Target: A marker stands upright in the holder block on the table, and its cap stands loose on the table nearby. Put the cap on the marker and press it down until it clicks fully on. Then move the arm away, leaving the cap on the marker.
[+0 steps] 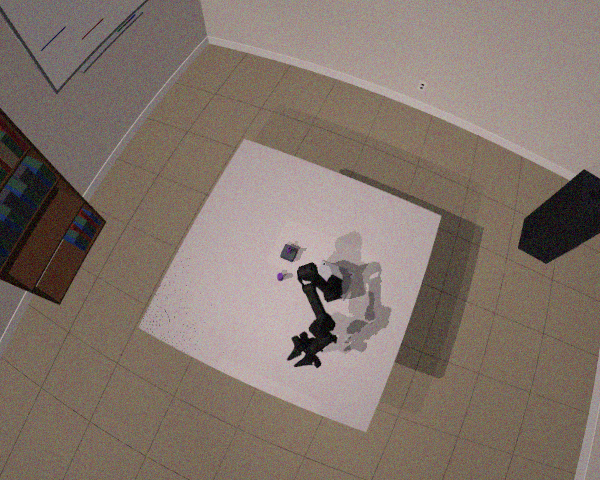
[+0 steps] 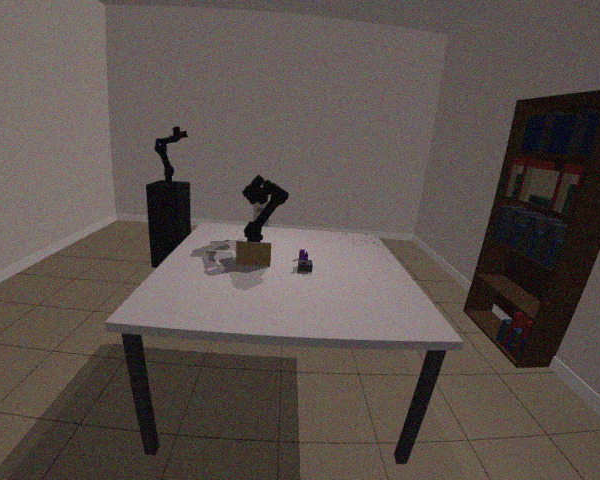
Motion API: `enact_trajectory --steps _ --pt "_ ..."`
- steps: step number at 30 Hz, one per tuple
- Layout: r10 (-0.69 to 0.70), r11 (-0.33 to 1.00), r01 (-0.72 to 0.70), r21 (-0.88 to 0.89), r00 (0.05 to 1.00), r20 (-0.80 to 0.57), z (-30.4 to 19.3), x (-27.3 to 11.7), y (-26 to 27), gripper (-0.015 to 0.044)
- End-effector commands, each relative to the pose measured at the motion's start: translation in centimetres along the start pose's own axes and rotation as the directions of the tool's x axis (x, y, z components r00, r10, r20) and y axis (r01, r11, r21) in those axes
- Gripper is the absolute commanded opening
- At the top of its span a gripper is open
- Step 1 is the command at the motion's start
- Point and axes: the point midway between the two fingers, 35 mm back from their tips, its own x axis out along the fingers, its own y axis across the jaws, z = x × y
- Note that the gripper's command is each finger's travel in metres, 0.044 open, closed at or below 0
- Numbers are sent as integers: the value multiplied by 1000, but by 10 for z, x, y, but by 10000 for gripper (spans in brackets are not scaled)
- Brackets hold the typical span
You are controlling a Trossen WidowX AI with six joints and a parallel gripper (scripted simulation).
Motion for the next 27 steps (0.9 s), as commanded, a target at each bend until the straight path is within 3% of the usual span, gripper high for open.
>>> enact_trajectory --steps 1,7,12,21,27 --pt "40 914 -55 -403 998 -45 -3 25 -20 251" --pt "9 552 -9 -834 1000 -5 26 68 -49 251" --pt "-35 155 137 -978 990 133 80 105 -60 251" --pt "16 -220 421 -880 904 428 180 133 -28 251" --pt "3 -463 612 -642 725 689 272 130 9 251"
